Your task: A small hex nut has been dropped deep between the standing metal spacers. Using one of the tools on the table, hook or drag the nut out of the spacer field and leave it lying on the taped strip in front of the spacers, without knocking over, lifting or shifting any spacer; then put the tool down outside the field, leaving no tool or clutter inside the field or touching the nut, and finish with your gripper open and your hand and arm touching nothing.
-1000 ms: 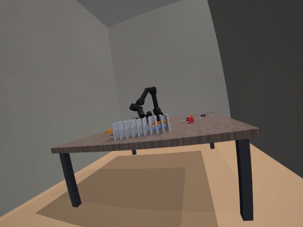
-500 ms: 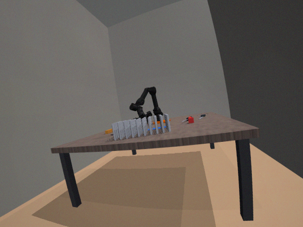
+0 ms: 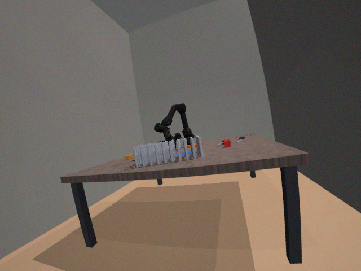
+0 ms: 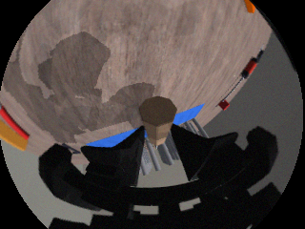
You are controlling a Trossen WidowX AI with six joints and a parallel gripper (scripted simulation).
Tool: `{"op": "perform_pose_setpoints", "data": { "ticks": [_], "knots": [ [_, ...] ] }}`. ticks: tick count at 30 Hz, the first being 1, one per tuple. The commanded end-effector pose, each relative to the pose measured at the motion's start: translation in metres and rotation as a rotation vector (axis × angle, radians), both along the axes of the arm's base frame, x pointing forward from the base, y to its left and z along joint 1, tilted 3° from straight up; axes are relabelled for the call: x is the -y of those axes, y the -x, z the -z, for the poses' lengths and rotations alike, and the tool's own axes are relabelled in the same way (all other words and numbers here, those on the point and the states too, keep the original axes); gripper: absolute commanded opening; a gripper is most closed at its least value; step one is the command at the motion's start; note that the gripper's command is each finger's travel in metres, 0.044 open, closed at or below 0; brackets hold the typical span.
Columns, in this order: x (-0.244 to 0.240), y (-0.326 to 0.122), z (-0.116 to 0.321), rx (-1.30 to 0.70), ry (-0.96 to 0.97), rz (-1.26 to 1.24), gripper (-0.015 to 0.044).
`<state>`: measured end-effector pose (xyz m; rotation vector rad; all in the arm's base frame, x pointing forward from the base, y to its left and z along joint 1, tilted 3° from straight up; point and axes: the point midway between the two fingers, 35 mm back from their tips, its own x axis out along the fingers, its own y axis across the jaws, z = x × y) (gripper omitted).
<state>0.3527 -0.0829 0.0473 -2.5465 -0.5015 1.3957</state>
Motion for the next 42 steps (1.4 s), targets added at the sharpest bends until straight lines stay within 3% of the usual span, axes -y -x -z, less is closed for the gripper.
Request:
{"op": "perform_pose_setpoints", "data": {
  "ticks": [1,42],
  "knots": [
    [0.002,-0.008,-0.005,0.015,0.008,0.003,0.0000],
    [-0.006,-0.036,-0.006,0.020,0.006,0.004,0.0000]
  ]
}}
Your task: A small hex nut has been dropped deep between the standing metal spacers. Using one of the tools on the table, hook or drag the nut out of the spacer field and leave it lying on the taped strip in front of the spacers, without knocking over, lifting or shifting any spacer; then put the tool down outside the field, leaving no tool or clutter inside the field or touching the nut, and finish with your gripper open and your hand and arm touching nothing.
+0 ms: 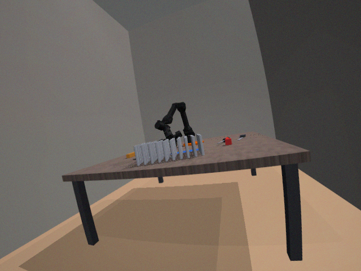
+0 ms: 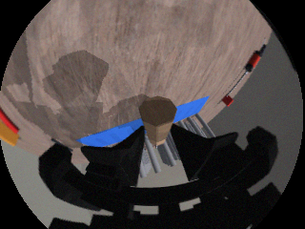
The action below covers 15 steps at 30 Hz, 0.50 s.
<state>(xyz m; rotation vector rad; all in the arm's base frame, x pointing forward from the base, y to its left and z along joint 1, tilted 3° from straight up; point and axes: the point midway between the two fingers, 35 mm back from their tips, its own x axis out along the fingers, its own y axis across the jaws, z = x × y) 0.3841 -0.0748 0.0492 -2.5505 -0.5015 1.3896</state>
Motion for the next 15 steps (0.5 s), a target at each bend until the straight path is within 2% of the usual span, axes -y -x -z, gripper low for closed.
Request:
{"op": "perform_pose_setpoints", "data": {
  "ticks": [1,15],
  "knots": [
    [0.0019,-0.0049,-0.0041,0.015,0.006,0.003,0.0000],
    [0.0015,-0.0049,0.0041,0.015,0.006,0.003,0.0000]
  ]
}}
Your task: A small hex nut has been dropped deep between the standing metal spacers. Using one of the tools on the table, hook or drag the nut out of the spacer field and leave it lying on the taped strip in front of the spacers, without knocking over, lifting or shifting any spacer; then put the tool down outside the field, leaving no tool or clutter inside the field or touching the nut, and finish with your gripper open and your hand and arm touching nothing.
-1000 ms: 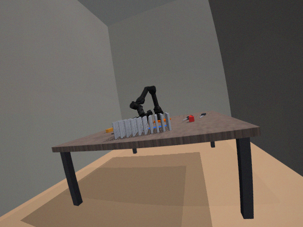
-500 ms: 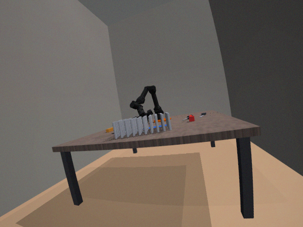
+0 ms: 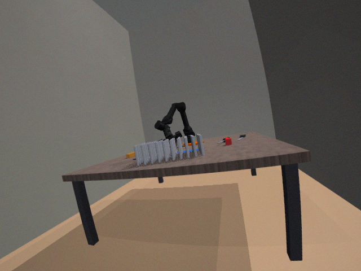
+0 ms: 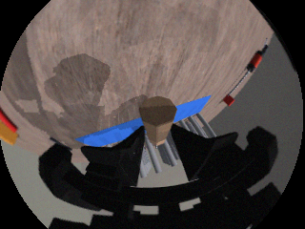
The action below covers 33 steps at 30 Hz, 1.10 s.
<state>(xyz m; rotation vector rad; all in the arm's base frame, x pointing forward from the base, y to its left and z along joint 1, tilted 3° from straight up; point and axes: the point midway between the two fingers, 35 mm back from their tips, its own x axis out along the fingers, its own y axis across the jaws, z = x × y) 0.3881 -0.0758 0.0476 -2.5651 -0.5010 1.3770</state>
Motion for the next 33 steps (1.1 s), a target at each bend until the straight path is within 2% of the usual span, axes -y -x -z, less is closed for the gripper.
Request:
{"op": "perform_pose_setpoints", "data": {
  "ticks": [1,33],
  "knots": [
    [0.000,-0.001,0.004,0.002,0.001,0.003,0.0000],
    [0.002,0.011,0.016,0.000,0.001,0.001,0.0000]
  ]
}}
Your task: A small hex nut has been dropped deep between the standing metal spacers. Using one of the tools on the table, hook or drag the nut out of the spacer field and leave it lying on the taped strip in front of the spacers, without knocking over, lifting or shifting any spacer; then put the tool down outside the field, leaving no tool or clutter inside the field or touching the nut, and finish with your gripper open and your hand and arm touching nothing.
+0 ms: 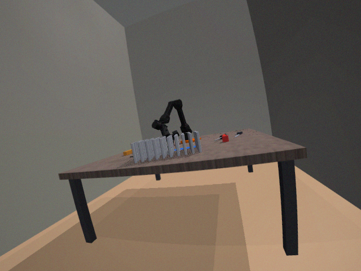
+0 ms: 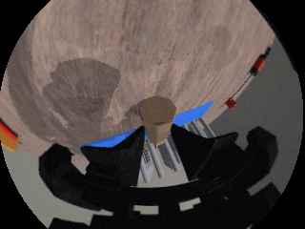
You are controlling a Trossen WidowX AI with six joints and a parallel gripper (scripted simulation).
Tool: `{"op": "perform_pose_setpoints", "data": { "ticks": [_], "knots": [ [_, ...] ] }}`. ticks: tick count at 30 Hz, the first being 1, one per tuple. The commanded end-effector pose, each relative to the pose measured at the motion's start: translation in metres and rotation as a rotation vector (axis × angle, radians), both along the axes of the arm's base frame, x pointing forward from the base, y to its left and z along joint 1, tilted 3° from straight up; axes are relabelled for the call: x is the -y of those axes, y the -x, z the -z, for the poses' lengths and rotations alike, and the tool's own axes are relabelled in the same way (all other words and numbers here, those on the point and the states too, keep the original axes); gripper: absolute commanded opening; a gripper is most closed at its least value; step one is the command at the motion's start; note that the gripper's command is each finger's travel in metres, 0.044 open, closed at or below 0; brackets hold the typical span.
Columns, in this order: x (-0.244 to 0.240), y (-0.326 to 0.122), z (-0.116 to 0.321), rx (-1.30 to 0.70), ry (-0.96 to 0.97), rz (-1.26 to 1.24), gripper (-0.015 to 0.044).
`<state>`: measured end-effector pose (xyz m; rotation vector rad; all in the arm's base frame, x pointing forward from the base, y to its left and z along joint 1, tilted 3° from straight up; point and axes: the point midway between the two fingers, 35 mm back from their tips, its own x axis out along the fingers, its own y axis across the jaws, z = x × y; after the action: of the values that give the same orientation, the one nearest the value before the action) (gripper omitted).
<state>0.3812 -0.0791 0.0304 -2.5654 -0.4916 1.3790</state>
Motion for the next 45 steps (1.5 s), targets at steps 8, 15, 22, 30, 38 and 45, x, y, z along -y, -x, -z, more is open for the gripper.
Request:
{"op": "perform_pose_setpoints", "data": {
  "ticks": [8,15,22,30,38,45],
  "knots": [
    [0.000,0.010,0.000,0.001,-0.002,-0.005,0.0000],
    [0.001,0.015,0.000,0.000,-0.002,-0.005,0.0000],
    [0.002,0.020,0.000,-0.001,-0.002,-0.005,0.0000],
    [0.004,0.026,0.001,-0.001,-0.002,-0.005,0.0000],
    [0.005,0.032,0.001,-0.002,-0.002,-0.005,0.0000],
    [0.006,0.038,0.001,-0.003,-0.002,-0.005,0.0000]
  ]
}}
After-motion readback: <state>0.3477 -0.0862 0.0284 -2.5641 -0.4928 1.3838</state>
